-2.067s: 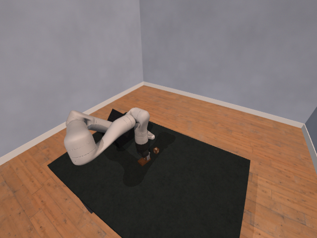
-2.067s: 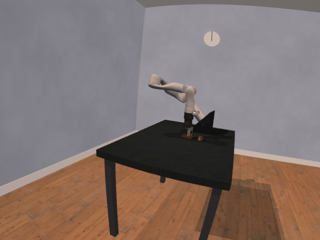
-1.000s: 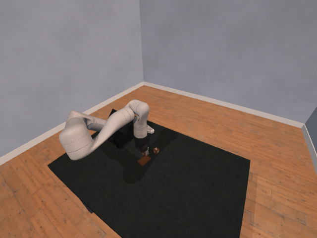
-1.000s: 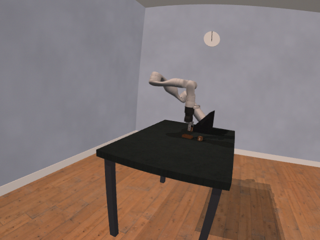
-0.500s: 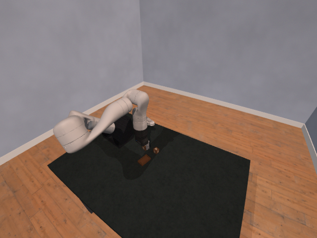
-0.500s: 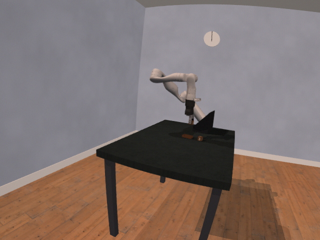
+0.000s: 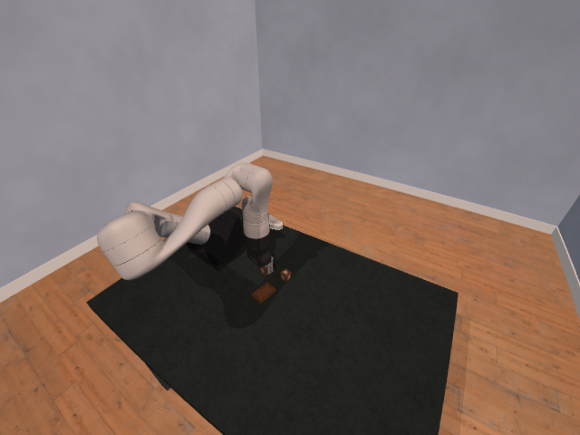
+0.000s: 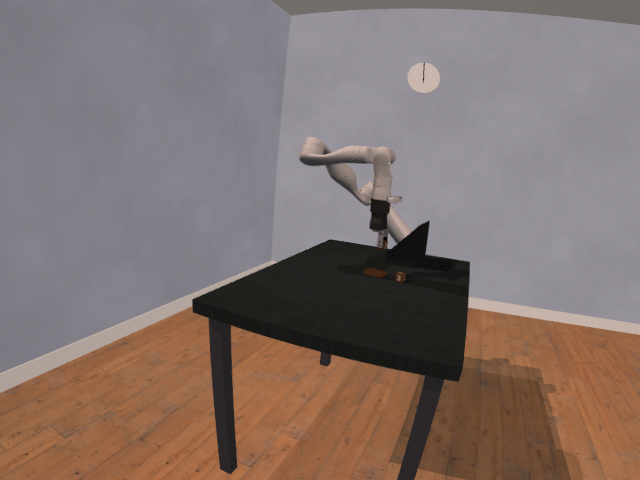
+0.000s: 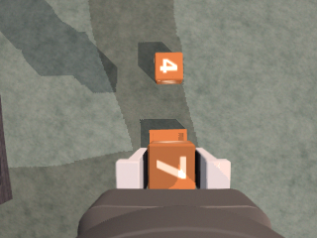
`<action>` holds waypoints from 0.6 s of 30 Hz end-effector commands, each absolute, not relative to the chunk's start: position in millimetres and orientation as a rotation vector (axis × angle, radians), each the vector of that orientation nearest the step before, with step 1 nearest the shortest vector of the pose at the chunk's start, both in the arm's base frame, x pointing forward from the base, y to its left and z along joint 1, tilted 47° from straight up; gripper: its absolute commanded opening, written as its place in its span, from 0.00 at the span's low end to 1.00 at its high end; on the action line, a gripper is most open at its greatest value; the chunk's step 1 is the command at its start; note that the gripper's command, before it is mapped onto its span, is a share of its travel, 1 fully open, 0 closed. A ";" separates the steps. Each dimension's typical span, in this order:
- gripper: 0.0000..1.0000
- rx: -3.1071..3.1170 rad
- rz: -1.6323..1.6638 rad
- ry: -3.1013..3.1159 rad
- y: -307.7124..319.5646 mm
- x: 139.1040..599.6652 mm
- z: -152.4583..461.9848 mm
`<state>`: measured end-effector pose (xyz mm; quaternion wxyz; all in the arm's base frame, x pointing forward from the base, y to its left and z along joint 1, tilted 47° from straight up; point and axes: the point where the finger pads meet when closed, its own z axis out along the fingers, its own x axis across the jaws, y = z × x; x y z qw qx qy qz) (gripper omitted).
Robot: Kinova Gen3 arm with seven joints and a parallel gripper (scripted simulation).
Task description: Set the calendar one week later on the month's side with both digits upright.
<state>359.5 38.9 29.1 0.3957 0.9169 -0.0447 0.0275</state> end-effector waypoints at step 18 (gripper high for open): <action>0.60 2.317 0.103 -0.187 37.9 361.0 30.0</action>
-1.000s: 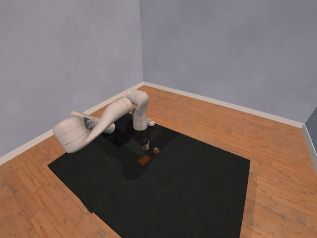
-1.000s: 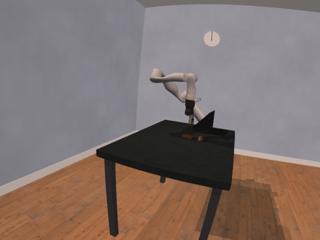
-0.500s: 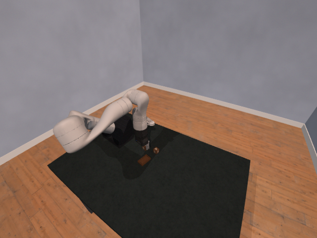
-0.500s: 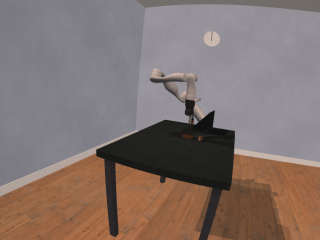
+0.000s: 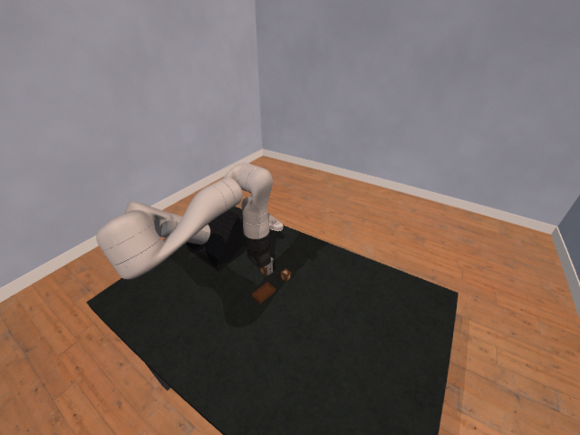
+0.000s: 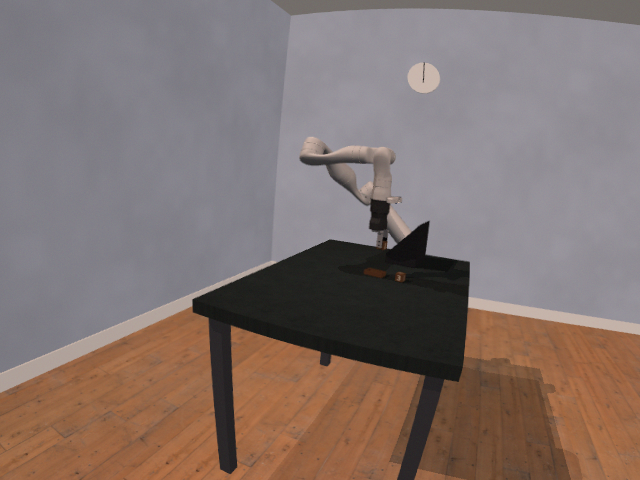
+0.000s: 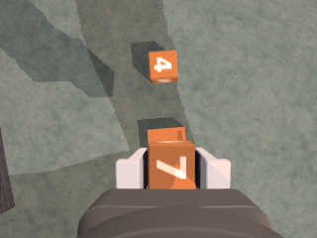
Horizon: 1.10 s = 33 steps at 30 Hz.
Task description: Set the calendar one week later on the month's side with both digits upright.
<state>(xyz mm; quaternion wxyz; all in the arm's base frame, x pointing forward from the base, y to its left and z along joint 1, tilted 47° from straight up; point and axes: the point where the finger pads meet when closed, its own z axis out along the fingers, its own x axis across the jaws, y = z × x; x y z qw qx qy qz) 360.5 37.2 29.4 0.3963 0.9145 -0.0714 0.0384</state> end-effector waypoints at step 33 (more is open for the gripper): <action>0.60 2.214 0.323 -0.692 24.1 369.3 36.4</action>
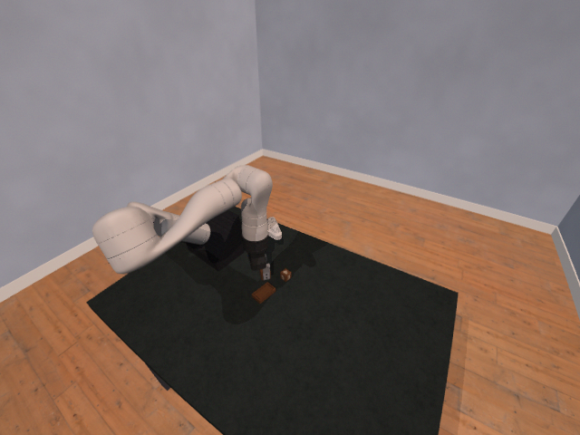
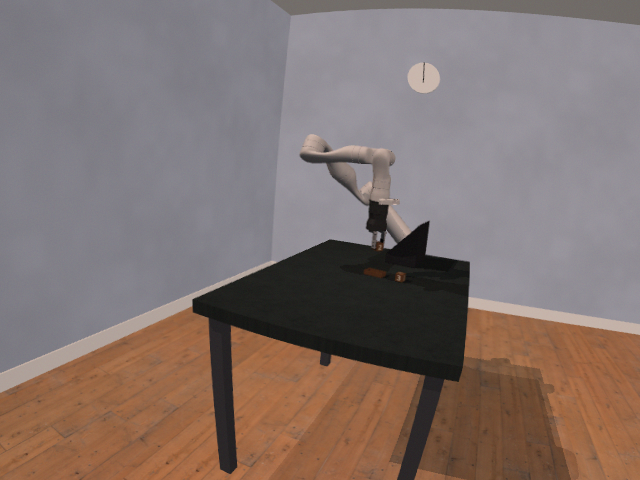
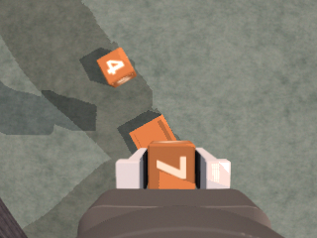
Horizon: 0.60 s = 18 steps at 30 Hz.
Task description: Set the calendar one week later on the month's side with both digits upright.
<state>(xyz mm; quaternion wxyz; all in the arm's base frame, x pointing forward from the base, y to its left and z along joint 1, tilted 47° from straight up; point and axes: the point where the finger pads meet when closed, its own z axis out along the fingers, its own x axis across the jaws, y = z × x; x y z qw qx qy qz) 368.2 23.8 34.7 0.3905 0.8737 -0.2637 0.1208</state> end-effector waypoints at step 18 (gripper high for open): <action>0.60 2.022 0.546 -1.181 8.2 375.7 47.1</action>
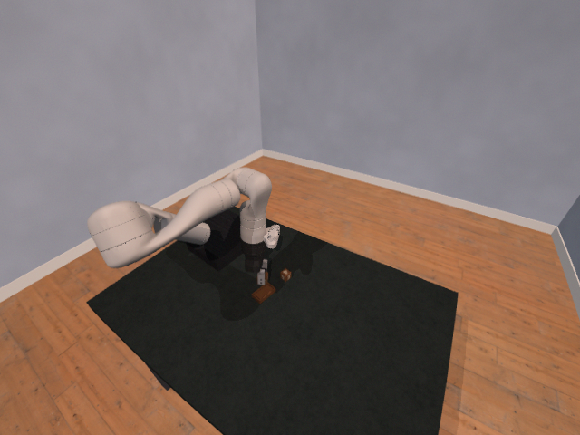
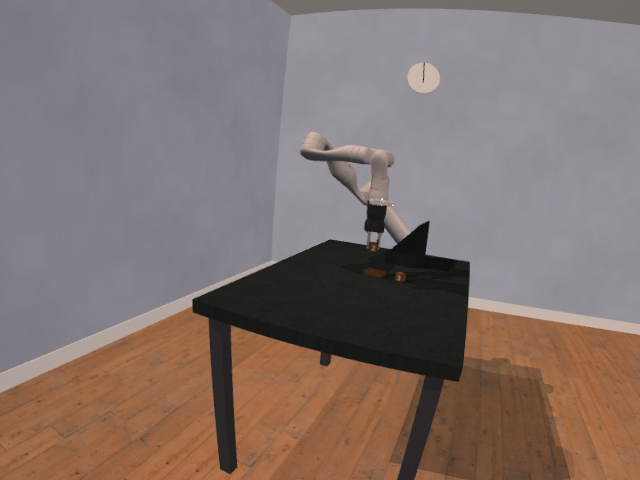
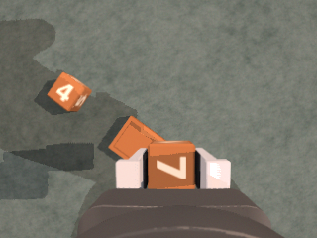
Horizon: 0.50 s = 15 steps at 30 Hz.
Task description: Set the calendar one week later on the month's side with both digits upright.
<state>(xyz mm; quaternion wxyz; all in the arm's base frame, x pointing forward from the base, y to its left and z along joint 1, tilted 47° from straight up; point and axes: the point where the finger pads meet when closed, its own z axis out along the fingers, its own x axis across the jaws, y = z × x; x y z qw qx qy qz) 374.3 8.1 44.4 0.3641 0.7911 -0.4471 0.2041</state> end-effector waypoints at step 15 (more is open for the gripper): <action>0.60 1.739 0.767 -1.644 -8.6 378.6 60.9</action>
